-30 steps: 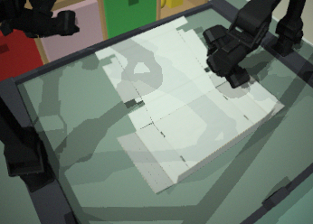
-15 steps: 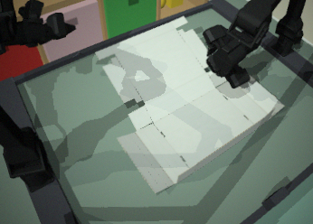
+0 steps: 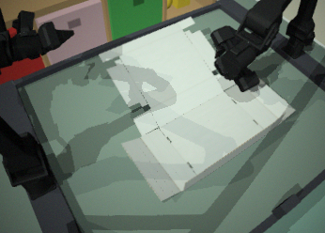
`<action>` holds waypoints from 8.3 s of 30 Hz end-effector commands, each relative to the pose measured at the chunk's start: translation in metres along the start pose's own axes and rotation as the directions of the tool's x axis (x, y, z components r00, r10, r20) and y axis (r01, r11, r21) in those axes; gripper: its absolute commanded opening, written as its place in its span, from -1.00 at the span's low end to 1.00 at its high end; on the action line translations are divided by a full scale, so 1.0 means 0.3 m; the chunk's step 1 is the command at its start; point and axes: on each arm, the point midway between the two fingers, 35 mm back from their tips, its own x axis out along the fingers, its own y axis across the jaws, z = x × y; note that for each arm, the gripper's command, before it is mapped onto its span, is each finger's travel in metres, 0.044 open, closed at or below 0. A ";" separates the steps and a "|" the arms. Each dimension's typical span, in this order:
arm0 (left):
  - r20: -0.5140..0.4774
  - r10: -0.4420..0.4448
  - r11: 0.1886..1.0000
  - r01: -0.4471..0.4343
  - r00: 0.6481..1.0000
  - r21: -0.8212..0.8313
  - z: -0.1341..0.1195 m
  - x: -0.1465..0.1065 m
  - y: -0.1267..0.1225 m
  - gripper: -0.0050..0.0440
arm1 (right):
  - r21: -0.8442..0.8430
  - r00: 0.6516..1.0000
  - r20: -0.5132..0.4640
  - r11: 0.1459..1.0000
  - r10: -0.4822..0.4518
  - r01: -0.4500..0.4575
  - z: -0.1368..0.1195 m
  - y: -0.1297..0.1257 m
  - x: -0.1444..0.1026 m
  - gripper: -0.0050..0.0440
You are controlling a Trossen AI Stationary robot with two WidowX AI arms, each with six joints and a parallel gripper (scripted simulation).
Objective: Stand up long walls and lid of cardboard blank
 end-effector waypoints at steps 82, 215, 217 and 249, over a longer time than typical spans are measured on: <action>0.099 -0.158 0.987 0.154 0.982 0.046 -0.276 0.158 0.057 -0.80 | 0.003 0.846 0.234 0.870 0.478 -0.493 0.224 0.436 -0.147 0.00; 0.098 -0.160 0.987 0.156 0.982 0.049 -0.242 0.354 0.013 0.36 | 0.004 0.844 0.233 0.868 0.482 -0.497 0.139 0.530 0.058 0.00; 0.098 -0.160 0.987 0.156 0.982 0.049 -0.241 0.365 0.009 0.36 | 0.004 0.844 0.233 0.868 0.482 -0.497 0.139 0.530 0.058 0.00; 0.103 -0.165 0.986 0.161 0.981 0.048 -0.239 0.468 -0.034 0.36 | 0.005 0.845 0.231 0.868 0.482 -0.496 0.129 0.535 0.072 0.00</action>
